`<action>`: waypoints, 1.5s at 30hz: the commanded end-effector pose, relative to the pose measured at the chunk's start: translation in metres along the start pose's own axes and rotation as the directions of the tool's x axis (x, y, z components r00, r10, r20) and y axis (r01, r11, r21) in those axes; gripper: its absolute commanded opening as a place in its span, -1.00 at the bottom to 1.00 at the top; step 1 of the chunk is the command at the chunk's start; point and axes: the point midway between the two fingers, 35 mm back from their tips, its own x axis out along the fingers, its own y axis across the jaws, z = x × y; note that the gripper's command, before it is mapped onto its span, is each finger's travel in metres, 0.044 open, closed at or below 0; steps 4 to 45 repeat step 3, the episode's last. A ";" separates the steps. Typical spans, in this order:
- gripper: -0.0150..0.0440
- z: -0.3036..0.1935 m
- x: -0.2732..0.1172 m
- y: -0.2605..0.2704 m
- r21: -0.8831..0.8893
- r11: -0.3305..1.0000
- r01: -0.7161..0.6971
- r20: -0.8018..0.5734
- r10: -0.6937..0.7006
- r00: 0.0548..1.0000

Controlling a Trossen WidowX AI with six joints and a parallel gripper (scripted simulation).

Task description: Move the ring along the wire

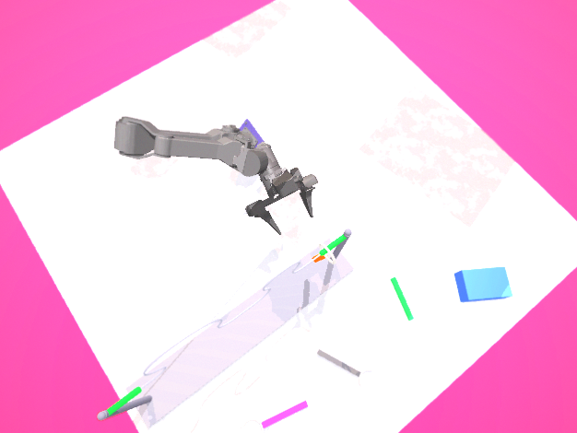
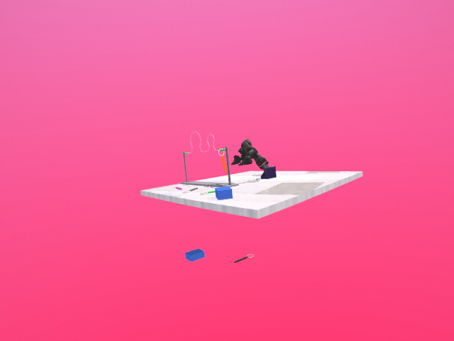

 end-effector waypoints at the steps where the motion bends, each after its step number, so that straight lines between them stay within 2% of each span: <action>1: 1.00 -0.001 0.000 0.000 0.002 1.000 0.003 -0.003 -0.003 1.000; 45: 1.00 -0.001 0.000 0.000 0.002 1.000 0.003 -0.003 -0.003 1.000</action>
